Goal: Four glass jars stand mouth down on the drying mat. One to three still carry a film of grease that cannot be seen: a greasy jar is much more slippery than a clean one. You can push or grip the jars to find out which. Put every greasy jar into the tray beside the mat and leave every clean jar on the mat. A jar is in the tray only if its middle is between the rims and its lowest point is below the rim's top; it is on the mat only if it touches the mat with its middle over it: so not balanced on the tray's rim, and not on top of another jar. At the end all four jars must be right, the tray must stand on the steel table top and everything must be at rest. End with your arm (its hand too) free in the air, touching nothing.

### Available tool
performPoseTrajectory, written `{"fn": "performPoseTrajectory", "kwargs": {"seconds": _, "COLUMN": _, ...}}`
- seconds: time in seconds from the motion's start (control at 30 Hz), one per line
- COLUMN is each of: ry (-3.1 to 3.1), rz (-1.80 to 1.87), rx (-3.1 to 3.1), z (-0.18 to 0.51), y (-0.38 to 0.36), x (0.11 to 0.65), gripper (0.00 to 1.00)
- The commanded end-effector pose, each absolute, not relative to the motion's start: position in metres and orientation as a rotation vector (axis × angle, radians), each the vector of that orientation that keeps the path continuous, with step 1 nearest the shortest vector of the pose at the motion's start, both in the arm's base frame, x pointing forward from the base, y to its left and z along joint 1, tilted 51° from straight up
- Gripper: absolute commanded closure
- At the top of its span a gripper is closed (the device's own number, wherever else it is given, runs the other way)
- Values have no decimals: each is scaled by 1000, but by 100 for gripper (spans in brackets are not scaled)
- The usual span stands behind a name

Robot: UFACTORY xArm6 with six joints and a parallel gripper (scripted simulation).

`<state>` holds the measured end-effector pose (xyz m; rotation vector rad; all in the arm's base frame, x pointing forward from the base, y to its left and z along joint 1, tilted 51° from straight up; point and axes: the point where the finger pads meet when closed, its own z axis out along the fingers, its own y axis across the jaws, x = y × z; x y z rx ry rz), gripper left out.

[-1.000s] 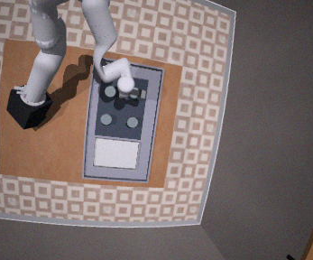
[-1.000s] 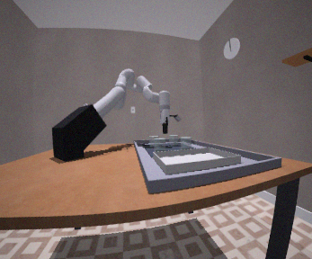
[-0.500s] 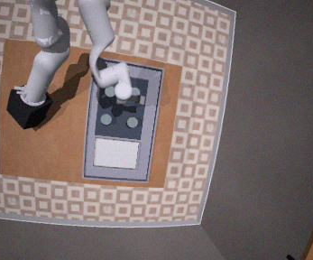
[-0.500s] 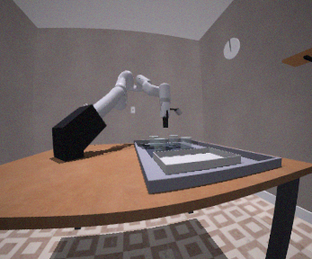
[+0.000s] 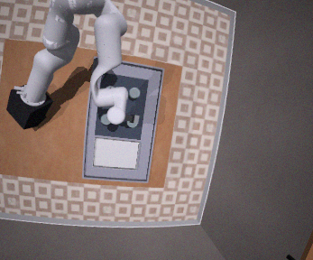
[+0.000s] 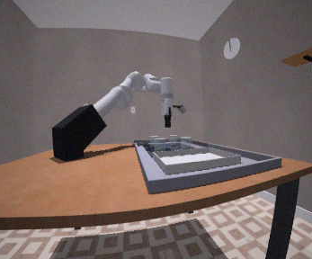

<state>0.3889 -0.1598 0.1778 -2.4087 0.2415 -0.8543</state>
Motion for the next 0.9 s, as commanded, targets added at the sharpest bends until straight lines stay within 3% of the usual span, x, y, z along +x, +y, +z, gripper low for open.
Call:
{"fn": "performPoseTrajectory", "kwargs": {"seconds": 0.0, "ry": 228, "rz": -856, "rx": -2400, "z": 159, "y": -184, "x": 391, "gripper": 100}}
{"fn": "performPoseTrajectory", "kwargs": {"seconds": 0.87, "ry": 228, "rz": -856, "rx": -2400, "z": 100, "y": -162, "x": 438, "gripper": 100}}
